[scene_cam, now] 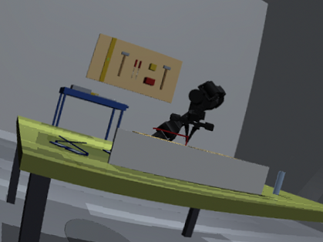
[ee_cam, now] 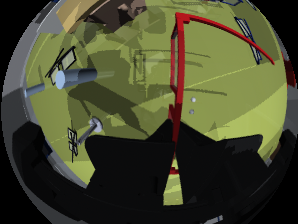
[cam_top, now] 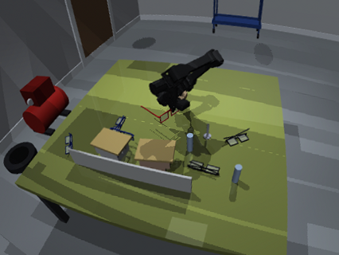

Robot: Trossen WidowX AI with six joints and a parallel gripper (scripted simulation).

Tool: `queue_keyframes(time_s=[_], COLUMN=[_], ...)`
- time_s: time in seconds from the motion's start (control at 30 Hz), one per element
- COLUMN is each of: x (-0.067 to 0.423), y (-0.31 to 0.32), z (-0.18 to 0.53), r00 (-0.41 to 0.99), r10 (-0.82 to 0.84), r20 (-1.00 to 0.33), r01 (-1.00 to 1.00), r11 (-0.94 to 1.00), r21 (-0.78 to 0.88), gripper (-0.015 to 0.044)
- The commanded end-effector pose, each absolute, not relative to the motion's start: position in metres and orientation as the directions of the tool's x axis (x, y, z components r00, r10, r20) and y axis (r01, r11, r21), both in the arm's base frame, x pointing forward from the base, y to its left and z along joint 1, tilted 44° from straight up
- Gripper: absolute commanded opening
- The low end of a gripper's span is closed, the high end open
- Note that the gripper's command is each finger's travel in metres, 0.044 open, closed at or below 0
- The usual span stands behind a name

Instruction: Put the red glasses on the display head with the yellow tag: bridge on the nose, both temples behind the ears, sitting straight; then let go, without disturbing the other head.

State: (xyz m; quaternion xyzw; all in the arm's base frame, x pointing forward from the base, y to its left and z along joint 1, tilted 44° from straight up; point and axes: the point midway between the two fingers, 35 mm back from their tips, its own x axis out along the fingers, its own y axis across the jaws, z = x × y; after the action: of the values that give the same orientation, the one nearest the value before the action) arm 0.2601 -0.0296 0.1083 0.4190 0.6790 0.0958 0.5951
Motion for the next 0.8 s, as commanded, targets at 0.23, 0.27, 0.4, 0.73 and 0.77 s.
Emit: queue_keyframes(time_s=[0.23,0.27,0.4,0.73,0.77], x=[0.261,0.261,0.262,0.263,0.263], y=[-0.024,-0.024,-0.022,-0.016,-0.016], z=[0.1,0.1,0.097,0.09,0.09], r00=[0.056,0.056,0.057,0.057,0.057], r10=[0.683,0.683,0.682,0.681,0.681], r20=[-0.728,-0.729,-0.729,-0.73,-0.73], r01=[0.456,0.456,0.456,0.456,0.456], r11=[0.632,0.632,0.632,0.633,0.633], r21=[0.627,0.627,0.627,0.626,0.626], gripper=[0.0,0.0,0.0,0.0,0.0])
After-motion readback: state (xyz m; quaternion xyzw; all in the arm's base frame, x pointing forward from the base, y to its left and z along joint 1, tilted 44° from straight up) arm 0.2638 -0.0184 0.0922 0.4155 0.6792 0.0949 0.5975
